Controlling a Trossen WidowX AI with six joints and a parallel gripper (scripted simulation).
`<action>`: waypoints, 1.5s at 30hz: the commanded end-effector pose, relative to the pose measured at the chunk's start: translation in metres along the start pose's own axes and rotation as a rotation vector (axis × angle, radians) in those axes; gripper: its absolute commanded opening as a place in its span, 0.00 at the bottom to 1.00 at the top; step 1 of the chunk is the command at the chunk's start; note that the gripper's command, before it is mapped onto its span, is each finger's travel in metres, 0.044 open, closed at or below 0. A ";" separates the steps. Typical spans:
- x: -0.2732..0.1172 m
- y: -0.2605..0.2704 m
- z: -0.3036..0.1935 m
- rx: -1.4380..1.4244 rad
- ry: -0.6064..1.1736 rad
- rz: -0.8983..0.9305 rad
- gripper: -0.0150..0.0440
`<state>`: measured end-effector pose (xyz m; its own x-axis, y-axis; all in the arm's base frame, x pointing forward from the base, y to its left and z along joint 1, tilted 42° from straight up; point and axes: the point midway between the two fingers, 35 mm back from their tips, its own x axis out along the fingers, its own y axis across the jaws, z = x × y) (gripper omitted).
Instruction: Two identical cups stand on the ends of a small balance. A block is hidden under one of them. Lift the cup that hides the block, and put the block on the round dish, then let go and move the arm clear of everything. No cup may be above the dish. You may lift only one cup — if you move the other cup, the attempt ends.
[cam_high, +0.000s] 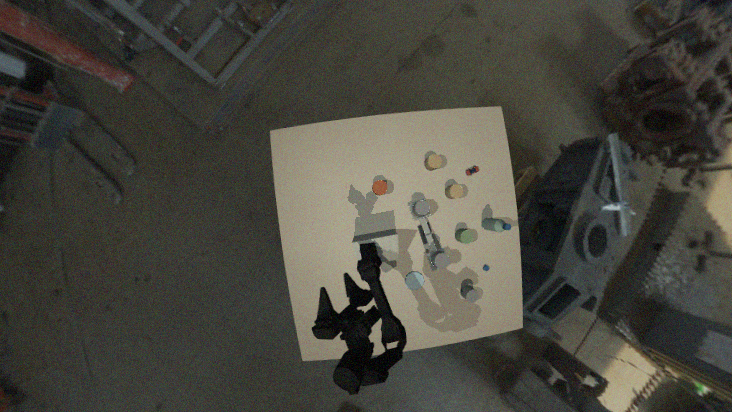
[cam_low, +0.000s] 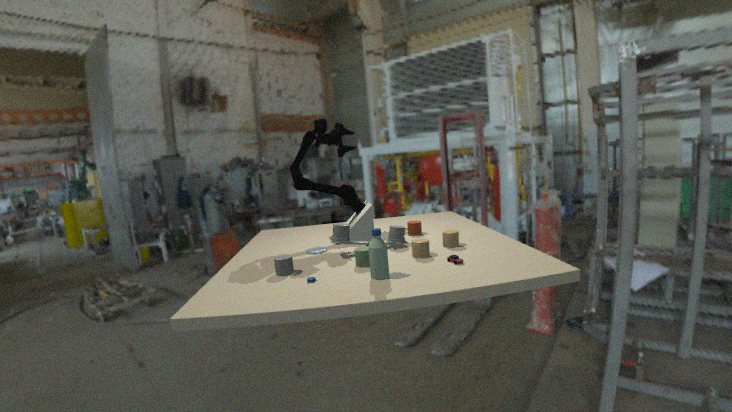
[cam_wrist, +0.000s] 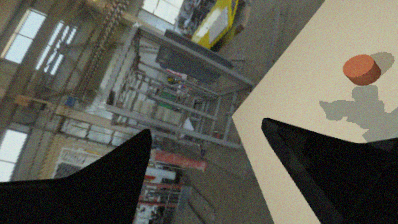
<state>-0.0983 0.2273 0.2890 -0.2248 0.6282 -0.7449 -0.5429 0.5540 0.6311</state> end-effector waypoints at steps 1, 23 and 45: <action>0.014 -0.019 0.020 -0.016 -0.083 -0.072 1.00; 0.033 -0.179 0.119 -0.108 -0.442 -0.692 1.00; -0.023 -0.344 0.108 -0.145 -0.327 -1.427 1.00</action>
<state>0.1776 0.0974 0.1188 0.7369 -0.2222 -0.6384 -0.2468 0.7907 -0.5602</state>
